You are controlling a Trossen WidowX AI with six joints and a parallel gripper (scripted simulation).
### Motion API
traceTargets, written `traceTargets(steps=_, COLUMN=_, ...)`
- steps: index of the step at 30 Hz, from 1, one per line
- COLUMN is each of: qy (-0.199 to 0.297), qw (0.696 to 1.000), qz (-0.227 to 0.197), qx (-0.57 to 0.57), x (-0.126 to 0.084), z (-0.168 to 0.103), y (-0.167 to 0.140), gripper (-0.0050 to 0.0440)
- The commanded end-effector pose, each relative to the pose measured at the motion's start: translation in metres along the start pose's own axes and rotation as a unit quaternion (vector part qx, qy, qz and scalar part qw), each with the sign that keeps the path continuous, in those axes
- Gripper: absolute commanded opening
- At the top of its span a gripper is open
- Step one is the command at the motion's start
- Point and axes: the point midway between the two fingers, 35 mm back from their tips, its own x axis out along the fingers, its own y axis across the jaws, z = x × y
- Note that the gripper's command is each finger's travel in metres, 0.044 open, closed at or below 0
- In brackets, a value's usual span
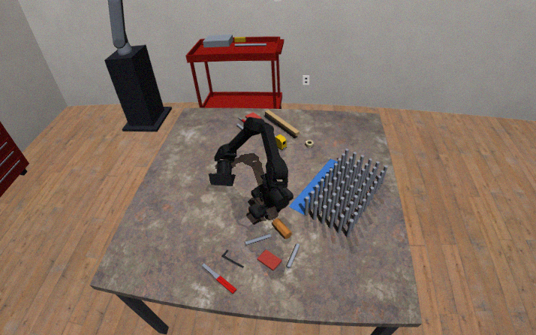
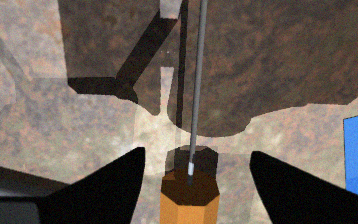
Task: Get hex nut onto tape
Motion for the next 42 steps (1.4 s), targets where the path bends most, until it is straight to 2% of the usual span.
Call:
traceTargets(steps=1, qy=0.007, qw=1.0, qz=-0.001, qx=0.002, x=0.002, z=-0.002, y=-0.001, gripper=0.028)
traceTargets(steps=18, qy=0.003, qw=1.0, qz=-0.001, qx=0.003, x=0.026, z=0.002, y=0.0, gripper=0.028)
traceTargets(steps=26, qy=0.012, qw=1.0, qz=0.0, qx=-0.003, x=0.02, z=-0.001, y=-0.001, gripper=0.0088)
traceTargets(steps=30, qy=0.012, qw=1.0, qz=0.0, qx=-0.003, x=0.02, z=-0.001, y=-0.001, gripper=0.0088)
traceTargets(steps=42, qy=0.012, qw=1.0, qz=0.0, qx=-0.003, x=0.02, z=-0.001, y=-0.001, gripper=0.0008)
